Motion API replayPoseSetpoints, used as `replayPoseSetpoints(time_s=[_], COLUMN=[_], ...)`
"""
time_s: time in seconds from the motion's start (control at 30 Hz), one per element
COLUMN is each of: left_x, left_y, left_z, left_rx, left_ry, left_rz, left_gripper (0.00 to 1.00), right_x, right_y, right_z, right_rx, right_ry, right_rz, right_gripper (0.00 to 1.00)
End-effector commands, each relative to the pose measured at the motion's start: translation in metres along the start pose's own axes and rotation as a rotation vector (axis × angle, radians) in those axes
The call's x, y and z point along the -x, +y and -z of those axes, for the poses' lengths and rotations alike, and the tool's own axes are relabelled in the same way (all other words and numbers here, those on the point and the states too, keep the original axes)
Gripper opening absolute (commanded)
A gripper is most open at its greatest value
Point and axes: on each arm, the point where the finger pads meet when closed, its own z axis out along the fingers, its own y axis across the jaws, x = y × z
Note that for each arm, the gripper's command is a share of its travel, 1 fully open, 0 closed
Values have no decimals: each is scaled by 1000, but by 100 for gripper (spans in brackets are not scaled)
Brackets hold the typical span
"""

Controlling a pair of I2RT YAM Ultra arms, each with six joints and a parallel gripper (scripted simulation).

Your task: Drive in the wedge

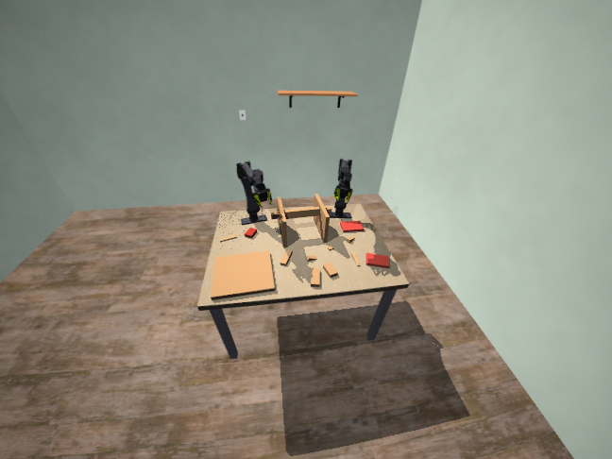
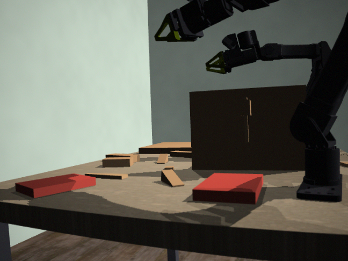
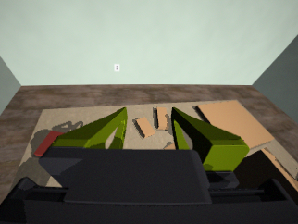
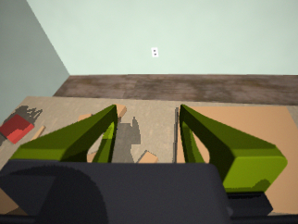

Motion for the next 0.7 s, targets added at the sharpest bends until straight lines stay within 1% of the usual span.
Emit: replayPoseSetpoints(time_s=[0.0, 0.2, 0.37, 0.43, 0.67], left_x=[-3, -31, -57, -57, -92], left_y=[-18, -45, -67, -67, -93], left_z=[4, 11, 23, 23, 48], left_rx=[-16, -37, -39, -39, -15], left_ry=[71, 215, 341, 341, 517], left_rz=[86, 171, 229, 229, 286], left_gripper=[52, 52, 52, 52, 52], right_x=[-7, -39, -66, -66, -102], right_y=[14, 40, 60, 60, 83], right_z=[4, 11, 23, 23, 49], right_rx=[-16, -24, -45, -45, -94], right_ry=[81, 215, 321, 321, 453], right_rz=[-84, -148, -181, -181, -190], right_gripper=[53, 53, 53, 53, 53])
